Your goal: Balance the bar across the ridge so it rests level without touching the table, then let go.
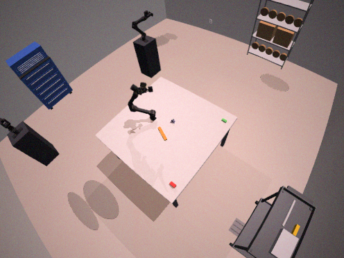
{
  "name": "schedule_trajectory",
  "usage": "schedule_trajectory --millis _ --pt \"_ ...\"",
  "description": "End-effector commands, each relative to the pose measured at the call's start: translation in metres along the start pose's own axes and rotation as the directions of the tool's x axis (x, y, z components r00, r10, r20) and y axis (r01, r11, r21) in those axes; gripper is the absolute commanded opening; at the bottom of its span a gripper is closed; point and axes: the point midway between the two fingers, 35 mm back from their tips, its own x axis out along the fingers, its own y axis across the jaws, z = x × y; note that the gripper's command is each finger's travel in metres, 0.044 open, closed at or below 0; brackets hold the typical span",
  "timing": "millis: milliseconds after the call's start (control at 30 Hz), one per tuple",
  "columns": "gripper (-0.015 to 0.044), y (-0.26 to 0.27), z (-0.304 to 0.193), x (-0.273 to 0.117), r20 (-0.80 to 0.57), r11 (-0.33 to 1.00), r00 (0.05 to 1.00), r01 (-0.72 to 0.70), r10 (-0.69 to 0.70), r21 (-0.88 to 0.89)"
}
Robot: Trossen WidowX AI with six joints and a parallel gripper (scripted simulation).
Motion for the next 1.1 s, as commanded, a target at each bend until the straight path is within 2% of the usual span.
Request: schedule_trajectory --millis 0,267,533,800,1067 --pt "0.0315 0.032 -0.017 0.018 -0.086 0.998 0.994 -0.068 0.066 -0.016" --pt "0.0315 0.084 -0.064 0.046 -0.281 0.984 0.945 -0.178 0.167 -0.013" --pt "0.0315 0.125 -0.125 0.060 -0.482 0.967 0.843 -0.251 0.239 0.039" --pt "0.0315 0.154 -0.191 0.059 -0.669 0.953 0.687 -0.274 0.286 0.126" --pt "0.0315 0.173 -0.258 0.043 -0.817 0.945 0.483 -0.235 0.315 0.226"
